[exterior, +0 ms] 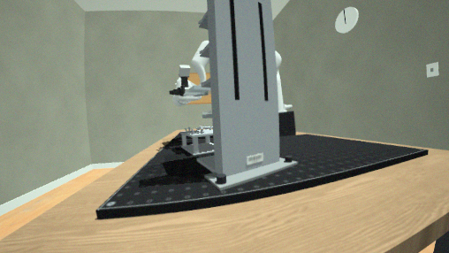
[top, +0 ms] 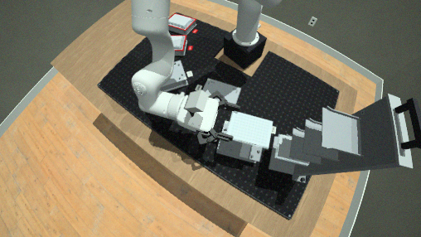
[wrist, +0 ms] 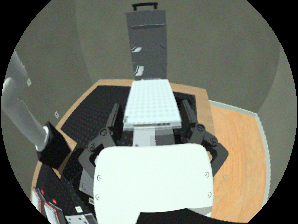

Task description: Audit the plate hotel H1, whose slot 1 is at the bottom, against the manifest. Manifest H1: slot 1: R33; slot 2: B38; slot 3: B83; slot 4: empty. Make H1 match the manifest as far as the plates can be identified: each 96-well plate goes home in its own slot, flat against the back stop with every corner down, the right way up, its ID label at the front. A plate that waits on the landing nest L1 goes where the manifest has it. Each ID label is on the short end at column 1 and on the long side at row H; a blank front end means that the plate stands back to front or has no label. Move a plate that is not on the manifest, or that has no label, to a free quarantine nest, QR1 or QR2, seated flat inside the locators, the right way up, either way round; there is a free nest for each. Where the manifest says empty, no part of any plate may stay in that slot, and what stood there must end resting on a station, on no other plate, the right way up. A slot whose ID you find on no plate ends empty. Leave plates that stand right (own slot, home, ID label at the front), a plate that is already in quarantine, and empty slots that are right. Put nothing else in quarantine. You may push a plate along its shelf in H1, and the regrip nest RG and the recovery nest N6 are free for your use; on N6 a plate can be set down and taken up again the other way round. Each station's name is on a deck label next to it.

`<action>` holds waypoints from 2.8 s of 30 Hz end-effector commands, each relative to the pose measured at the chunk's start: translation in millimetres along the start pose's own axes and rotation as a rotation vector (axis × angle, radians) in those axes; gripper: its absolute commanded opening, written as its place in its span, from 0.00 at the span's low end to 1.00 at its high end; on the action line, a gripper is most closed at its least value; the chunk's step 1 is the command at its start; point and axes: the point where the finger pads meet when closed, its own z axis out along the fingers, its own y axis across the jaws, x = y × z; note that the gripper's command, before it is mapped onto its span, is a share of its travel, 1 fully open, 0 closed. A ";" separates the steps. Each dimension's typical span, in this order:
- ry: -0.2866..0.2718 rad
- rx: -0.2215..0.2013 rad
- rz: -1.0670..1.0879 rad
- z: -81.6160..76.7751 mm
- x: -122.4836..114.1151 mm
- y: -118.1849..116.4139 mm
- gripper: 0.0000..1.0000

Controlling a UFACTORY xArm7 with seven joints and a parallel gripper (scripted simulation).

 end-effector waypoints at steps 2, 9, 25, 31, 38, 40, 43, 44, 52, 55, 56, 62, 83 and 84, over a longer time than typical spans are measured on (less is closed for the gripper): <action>-0.001 0.000 -0.004 -0.2 -2.6 0.9 0.00; -0.001 0.000 -0.004 -0.2 -2.7 1.0 0.00; -0.001 0.000 -0.004 13.1 -2.7 1.0 0.00; -0.001 0.000 -0.004 21.2 -2.7 1.0 0.00; -0.001 0.000 -0.004 29.2 -2.7 1.0 0.00; -0.001 0.000 -0.004 30.5 -2.7 1.0 0.00; -0.001 0.000 -0.004 34.5 -2.7 1.0 0.00; -0.001 0.000 -0.004 35.9 -2.7 1.0 0.00; -0.001 0.000 -0.004 46.5 -2.7 1.0 0.00; -0.001 0.000 -0.004 49.2 -2.7 1.0 0.00; -0.001 0.000 -0.004 49.2 -2.7 1.0 0.00; -0.001 0.000 -0.004 57.2 -2.7 1.0 0.00; 0.000 0.000 -0.004 82.6 -2.7 1.0 0.00; 0.000 0.000 -0.004 84.0 -2.7 1.0 0.00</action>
